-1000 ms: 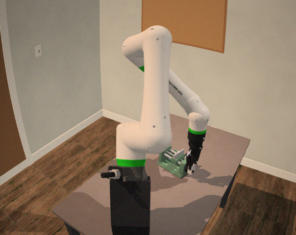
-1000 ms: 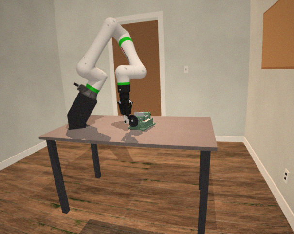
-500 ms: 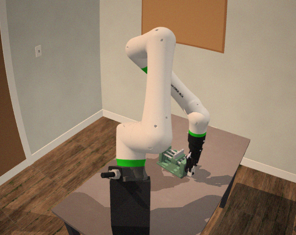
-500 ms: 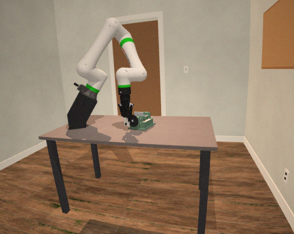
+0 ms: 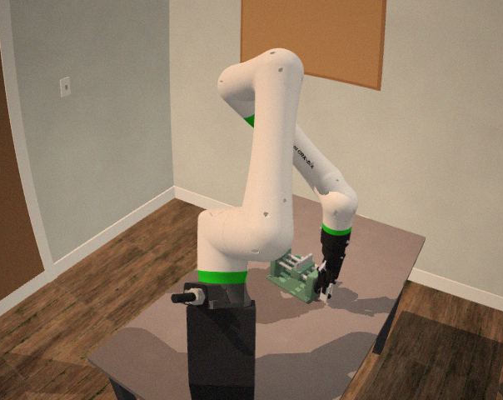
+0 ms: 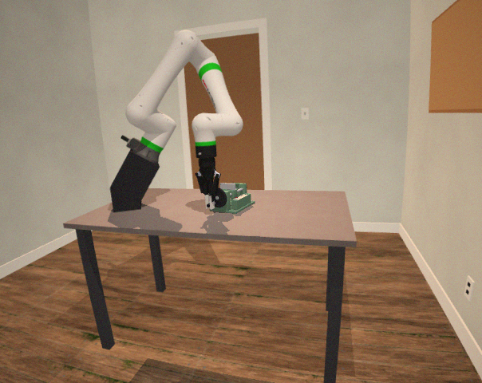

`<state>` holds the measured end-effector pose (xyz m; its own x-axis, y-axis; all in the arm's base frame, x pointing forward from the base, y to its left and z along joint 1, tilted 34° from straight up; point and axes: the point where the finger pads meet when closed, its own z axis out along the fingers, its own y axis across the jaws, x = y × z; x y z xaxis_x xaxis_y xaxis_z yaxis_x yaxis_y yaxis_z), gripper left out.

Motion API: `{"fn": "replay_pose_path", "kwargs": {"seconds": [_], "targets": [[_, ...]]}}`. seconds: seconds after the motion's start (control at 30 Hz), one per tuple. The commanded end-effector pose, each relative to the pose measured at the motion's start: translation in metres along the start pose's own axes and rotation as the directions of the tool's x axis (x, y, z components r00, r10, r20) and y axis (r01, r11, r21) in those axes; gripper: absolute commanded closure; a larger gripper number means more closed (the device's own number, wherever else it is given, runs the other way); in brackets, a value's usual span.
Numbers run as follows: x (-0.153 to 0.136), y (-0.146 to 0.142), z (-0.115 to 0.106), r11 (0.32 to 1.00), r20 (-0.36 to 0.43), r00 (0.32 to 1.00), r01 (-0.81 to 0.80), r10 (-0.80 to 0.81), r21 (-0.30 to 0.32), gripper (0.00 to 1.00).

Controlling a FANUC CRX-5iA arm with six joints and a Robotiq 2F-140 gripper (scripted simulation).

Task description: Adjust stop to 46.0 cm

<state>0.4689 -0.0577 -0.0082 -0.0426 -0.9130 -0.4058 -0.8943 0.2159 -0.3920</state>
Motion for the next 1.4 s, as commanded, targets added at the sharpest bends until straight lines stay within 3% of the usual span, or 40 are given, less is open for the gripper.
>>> {"fn": "replay_pose_path", "kwargs": {"seconds": [0.0, 1.37], "targets": [[0.000, -0.002, 0.002, 1.000, 0.000, 1.000, 0.000, 0.000, 0.000, 0.96], [0.000, -0.029, 0.007, 1.000, 0.000, 1.000, 0.000, 0.000, 0.000, 0.96]]}}
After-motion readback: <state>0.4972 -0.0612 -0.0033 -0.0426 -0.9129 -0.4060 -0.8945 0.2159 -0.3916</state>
